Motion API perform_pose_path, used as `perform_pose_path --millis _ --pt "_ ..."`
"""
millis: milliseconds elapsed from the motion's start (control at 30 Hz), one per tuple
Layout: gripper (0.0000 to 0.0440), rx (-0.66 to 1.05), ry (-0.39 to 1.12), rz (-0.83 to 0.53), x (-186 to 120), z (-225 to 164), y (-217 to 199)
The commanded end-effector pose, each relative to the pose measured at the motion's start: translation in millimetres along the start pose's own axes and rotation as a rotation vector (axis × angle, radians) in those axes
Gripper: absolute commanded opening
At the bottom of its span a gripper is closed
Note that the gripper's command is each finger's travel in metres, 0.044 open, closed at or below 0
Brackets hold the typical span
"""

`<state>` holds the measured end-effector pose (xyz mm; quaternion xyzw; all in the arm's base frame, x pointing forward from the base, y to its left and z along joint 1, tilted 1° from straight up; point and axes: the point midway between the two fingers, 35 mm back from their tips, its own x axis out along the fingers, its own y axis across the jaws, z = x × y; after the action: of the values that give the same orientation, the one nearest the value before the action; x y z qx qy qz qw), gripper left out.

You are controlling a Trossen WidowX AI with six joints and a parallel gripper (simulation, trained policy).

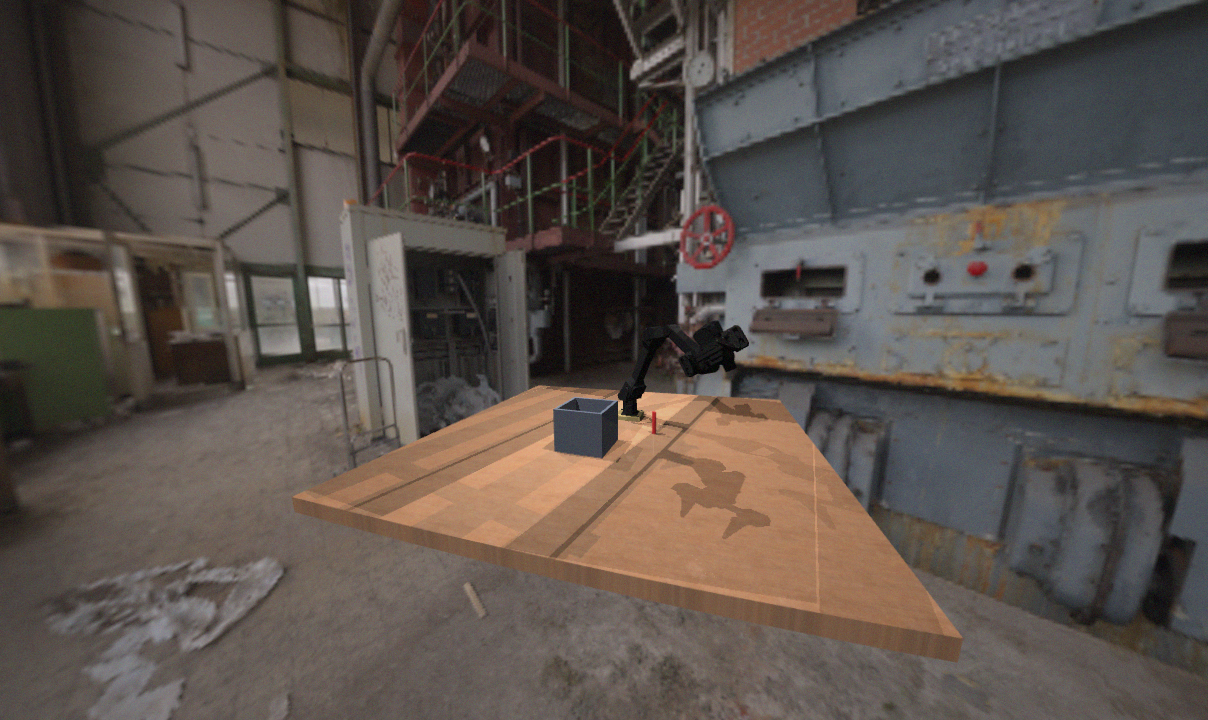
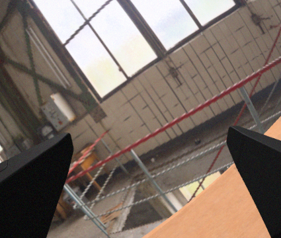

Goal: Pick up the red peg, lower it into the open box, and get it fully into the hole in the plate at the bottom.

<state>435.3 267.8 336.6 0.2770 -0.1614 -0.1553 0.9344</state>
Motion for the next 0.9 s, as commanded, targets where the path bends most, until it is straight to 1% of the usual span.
perform_pose_path --millis 0,33,67,267,467,667,867 --pt "0.0421 -0.019 0.004 0.013 5 1 1" --pt "0.0436 -0.037 0.01 0.027 10 1 1" --pt "0.044 -0.047 0.019 0.043 16 2 1" --pt "0.044 -0.073 0.121 0.116 53 9 -8" --pt "0.044 -0.096 0.271 0.14 75 13 -31" --pt "0.044 -0.112 0.436 0.135 81 16 -59" --pt "0.044 -0.117 0.608 0.106 72 19 -89"
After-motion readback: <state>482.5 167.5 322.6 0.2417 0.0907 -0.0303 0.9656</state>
